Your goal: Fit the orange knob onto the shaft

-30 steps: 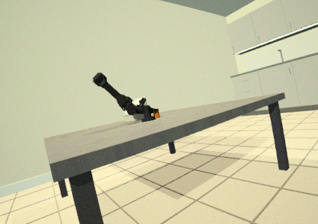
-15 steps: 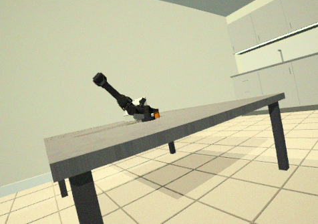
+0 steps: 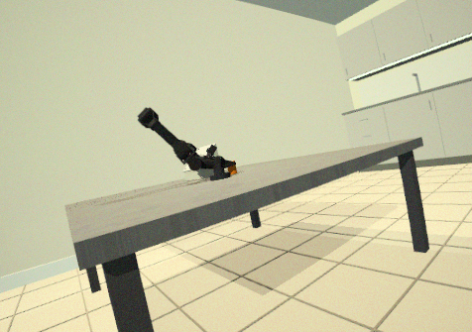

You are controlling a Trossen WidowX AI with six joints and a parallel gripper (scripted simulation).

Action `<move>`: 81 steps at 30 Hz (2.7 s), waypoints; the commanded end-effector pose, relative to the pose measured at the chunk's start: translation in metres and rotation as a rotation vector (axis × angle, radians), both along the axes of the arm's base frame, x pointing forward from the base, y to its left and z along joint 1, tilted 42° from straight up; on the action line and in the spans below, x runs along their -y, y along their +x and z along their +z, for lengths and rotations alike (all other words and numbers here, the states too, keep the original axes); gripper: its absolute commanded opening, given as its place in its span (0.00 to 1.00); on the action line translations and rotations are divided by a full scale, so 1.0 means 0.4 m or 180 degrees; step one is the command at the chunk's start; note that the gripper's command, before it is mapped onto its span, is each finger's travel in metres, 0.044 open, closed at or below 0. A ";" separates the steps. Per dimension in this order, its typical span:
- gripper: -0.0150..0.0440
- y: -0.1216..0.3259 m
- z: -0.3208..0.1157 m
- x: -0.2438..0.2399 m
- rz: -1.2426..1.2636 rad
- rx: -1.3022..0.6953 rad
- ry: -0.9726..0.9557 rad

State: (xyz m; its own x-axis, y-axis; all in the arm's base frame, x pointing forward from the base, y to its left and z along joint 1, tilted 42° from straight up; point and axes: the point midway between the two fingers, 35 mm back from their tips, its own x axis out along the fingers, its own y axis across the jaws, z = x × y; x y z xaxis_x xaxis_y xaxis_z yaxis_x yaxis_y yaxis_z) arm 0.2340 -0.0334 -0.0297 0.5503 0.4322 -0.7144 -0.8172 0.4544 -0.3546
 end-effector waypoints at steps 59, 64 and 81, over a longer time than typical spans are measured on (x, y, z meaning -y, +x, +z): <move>1.00 0.035 0.175 -0.201 -0.4774 -0.1200 -0.1892; 1.00 0.035 0.175 -0.201 -0.4774 -0.1200 -0.1892; 1.00 0.037 0.083 -0.119 -0.4777 -0.1194 -0.1894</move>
State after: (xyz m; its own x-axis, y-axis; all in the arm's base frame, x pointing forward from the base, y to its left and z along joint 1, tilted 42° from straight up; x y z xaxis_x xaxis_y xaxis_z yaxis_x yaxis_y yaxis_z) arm 0.2500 0.0179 0.0067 -0.0302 -0.6503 -0.7591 0.1279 0.7507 -0.6481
